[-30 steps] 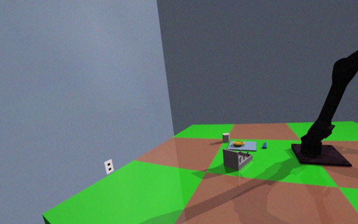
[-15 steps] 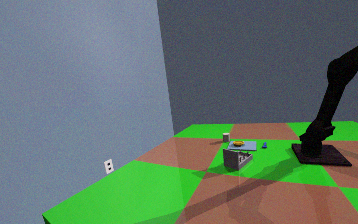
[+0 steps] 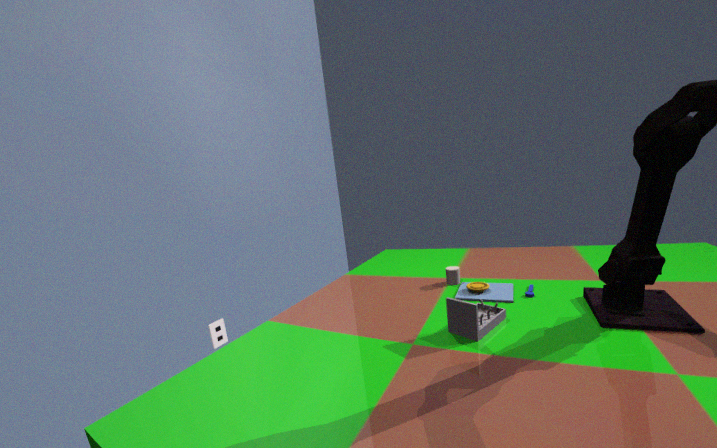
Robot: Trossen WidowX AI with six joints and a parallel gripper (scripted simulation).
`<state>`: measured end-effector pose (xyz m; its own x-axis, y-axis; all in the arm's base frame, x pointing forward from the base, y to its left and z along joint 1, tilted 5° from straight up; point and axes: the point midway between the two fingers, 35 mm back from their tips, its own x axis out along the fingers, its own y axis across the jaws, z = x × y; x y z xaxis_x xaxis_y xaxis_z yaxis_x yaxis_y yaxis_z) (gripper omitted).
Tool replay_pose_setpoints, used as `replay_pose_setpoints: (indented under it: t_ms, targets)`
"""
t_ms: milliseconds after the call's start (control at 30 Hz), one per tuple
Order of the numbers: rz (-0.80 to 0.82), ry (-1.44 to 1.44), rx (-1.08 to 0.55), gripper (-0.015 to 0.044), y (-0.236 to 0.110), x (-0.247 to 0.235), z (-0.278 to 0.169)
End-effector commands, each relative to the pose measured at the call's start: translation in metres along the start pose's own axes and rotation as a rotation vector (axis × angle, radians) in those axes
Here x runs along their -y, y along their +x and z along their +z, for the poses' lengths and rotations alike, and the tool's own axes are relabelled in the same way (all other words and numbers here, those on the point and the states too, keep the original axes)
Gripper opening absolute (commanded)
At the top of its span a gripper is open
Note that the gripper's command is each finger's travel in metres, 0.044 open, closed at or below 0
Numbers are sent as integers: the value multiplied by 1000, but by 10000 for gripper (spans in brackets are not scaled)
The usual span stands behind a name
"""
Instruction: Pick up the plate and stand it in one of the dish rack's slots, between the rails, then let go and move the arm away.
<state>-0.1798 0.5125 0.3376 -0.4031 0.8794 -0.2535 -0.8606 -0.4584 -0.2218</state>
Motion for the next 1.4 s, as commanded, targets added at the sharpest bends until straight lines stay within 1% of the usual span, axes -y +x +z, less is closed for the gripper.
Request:
replay_pose_setpoints:
  t_ms: [0,167,333,533,700,867,1000,1167,1367]
  targets:
    - [-101,15,-65,400,-14,53,-20]
    - [-218,56,-174,400,-36,120,-56]
    - [-332,110,-283,400,-69,180,-93]
    - [-471,204,-407,400,-121,244,-138]
    - [-587,295,-499,400,-175,285,-173]
    - [-702,393,-576,400,-234,315,-204]
    - [-750,443,-619,400,-263,326,-221]
    - [-828,556,-724,400,-324,339,-257]
    - [-916,713,-827,400,-400,339,-295]
